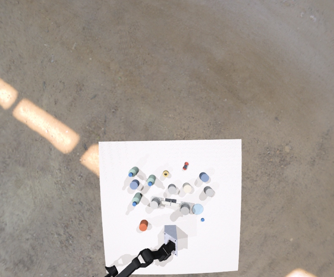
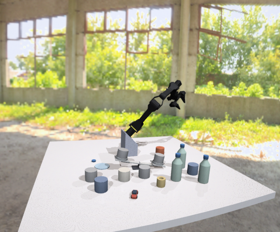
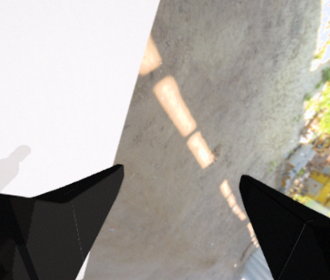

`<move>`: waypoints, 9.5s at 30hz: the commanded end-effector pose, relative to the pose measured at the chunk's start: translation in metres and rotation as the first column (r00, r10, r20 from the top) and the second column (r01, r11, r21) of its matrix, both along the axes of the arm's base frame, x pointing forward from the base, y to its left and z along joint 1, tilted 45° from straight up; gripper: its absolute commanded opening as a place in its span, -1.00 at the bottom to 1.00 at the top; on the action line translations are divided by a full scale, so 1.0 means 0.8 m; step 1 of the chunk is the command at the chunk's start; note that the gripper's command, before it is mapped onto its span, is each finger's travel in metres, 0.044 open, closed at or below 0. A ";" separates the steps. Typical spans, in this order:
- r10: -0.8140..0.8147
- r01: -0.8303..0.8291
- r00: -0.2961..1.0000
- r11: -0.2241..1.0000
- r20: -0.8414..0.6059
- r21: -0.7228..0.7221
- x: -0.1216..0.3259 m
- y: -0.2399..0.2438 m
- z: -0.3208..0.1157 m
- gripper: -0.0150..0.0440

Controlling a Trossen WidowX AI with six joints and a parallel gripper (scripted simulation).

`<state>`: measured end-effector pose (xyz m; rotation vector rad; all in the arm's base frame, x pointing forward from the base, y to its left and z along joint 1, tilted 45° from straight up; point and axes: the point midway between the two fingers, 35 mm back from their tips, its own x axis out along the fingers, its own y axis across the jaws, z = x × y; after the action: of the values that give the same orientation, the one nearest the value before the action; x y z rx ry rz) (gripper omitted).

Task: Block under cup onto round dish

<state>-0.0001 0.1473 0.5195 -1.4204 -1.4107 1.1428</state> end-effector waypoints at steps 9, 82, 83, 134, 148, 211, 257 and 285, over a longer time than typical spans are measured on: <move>-0.087 0.087 0.996 0.995 -0.003 -0.047 -0.003 0.012 -0.020 1.00; -0.919 0.562 0.129 0.377 -0.372 -0.737 0.233 0.020 -0.328 1.00; -0.920 0.559 0.105 0.369 -0.378 -0.743 0.236 0.016 -0.332 1.00; -0.016 0.399 -0.897 0.401 -0.442 -0.825 0.260 -0.193 -0.506 1.00; 0.422 0.522 -0.839 0.445 -0.343 -0.728 0.237 -0.233 -0.529 1.00; -0.448 0.191 -0.677 0.659 -0.584 -0.727 0.364 -0.132 -0.519 1.00; -0.668 0.070 -0.385 0.667 -0.637 -0.742 0.397 -0.020 -0.565 1.00; -0.666 0.070 -0.385 0.669 -0.639 -0.740 0.396 0.004 -0.587 0.57</move>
<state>0.3165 0.1509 0.0508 -0.5140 0.6816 1.4059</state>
